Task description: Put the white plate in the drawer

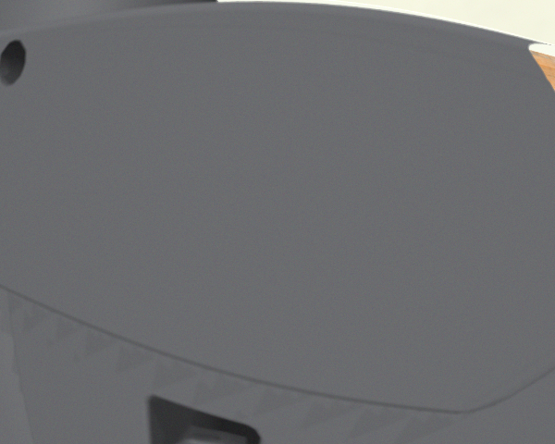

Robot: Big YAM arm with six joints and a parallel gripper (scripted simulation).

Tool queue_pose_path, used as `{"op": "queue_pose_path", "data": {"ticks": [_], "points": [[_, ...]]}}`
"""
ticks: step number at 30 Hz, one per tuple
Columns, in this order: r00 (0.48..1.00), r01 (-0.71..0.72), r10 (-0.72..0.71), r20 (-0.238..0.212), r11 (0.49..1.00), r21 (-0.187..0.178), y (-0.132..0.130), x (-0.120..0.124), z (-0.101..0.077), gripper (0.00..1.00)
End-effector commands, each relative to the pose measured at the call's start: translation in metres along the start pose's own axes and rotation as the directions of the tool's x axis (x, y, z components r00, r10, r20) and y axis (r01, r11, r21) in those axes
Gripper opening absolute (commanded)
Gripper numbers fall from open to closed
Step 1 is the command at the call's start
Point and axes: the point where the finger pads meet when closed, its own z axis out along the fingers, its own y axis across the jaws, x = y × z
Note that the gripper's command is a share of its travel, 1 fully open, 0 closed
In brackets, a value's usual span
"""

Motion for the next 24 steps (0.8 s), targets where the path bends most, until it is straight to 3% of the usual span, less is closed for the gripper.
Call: {"op": "queue_pose_path", "data": {"ticks": [1, 14, 15, 24], "points": [[0.999, 0.036, -0.036, -0.006, 0.998, 0.051, -0.025, -0.002, -0.019, 1.00], [0.999, 0.036, -0.036, -0.006, 0.998, 0.051, -0.025, -0.002, -0.019, 1.00], [1.000, 0.028, -0.027, -0.009, 0.998, 0.055, -0.006, 0.003, -0.022, 0.00], [0.999, 0.036, -0.036, -0.005, 0.998, 0.048, 0.023, -0.002, -0.014, 0.00]]}}
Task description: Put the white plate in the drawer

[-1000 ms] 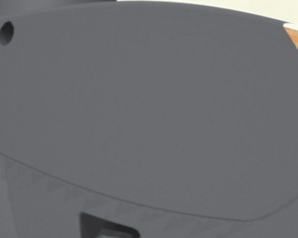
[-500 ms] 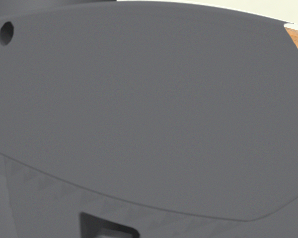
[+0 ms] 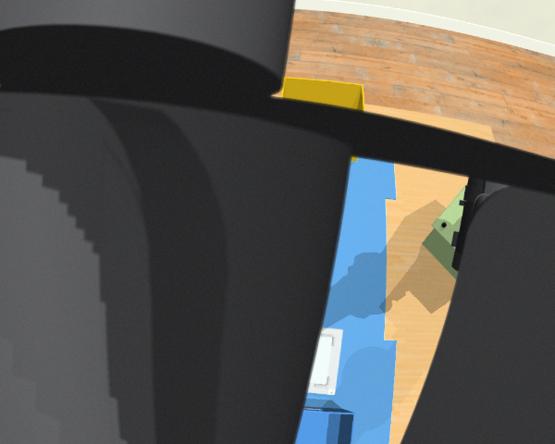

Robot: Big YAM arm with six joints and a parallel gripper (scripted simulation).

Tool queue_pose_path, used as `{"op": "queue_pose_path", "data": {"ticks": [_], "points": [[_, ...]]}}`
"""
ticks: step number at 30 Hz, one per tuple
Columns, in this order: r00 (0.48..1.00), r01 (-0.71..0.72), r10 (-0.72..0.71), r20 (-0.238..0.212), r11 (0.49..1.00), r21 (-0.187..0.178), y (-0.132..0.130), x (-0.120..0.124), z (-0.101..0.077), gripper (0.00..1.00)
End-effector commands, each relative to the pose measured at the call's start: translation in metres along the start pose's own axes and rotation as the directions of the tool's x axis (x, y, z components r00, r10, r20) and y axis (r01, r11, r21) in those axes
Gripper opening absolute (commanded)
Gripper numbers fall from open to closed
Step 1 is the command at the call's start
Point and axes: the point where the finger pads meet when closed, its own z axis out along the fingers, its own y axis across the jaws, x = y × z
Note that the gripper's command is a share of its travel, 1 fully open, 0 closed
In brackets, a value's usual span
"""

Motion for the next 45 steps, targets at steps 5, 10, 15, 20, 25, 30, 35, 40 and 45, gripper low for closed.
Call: {"op": "queue_pose_path", "data": {"ticks": [5, 10, 15, 20, 25, 30, 35, 40, 45], "points": [[0.999, 0.034, -0.034, -0.002, 0.999, 0.034, 0.021, -0.005, -0.010, 0.00], [0.999, 0.037, -0.037, 0.000, 0.999, 0.031, 0.033, -0.007, -0.007, 0.00], [0.999, 0.037, -0.037, 0.004, 0.999, 0.027, 0.054, -0.010, -0.002, 0.00], [1.000, 0.028, -0.028, 0.002, 0.999, 0.027, 0.074, -0.007, 0.000, 0.00], [1.000, 0.022, -0.022, 0.002, 0.999, 0.026, 0.094, -0.007, 0.003, 0.00], [1.000, 0.017, -0.017, 0.002, 1.000, 0.025, 0.106, -0.007, 0.005, 0.00], [1.000, 0.016, -0.016, 0.002, 1.000, 0.025, 0.126, -0.006, 0.008, 0.00], [1.000, 0.016, -0.016, 0.003, 1.000, 0.024, 0.138, -0.006, 0.009, 0.00], [1.000, 0.012, -0.012, -0.001, 1.000, 0.019, 0.134, -0.001, 0.009, 0.00]]}}
